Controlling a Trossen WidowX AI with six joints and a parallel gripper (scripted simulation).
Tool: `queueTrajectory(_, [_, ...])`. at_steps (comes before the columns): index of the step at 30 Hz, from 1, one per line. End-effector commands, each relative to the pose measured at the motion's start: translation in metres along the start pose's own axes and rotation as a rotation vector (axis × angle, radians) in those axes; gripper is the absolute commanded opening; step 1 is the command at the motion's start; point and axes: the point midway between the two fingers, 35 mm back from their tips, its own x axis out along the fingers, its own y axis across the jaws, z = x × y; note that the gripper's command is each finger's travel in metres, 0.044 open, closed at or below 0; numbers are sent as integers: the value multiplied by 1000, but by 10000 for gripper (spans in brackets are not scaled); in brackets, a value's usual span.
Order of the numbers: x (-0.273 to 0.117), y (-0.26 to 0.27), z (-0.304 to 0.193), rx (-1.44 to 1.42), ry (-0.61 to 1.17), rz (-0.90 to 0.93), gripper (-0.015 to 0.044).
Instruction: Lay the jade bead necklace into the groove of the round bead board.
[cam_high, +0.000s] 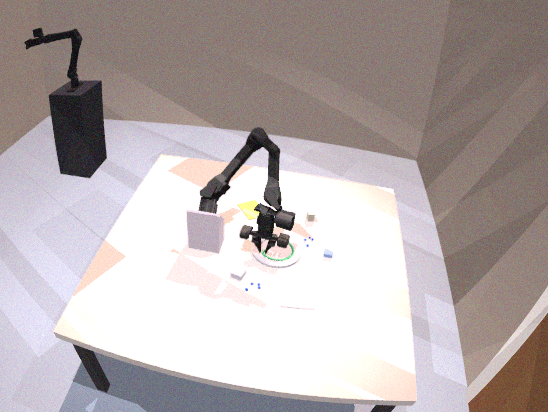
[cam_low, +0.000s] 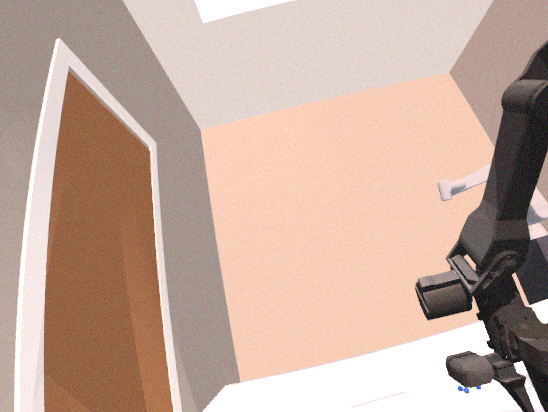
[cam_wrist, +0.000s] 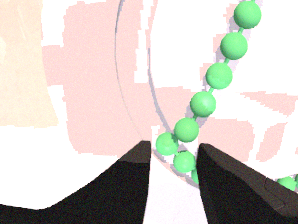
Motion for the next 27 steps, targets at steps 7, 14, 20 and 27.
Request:
queueTrajectory(7, [-1,0,0,0,0,0,341])
queueTrajectory(14, [-5,1,0,9,-2,6,440])
queueTrajectory(20, [-5,1,0,9,-2,6,440])
queueTrajectory(27, [-5,1,0,9,-2,6,440])
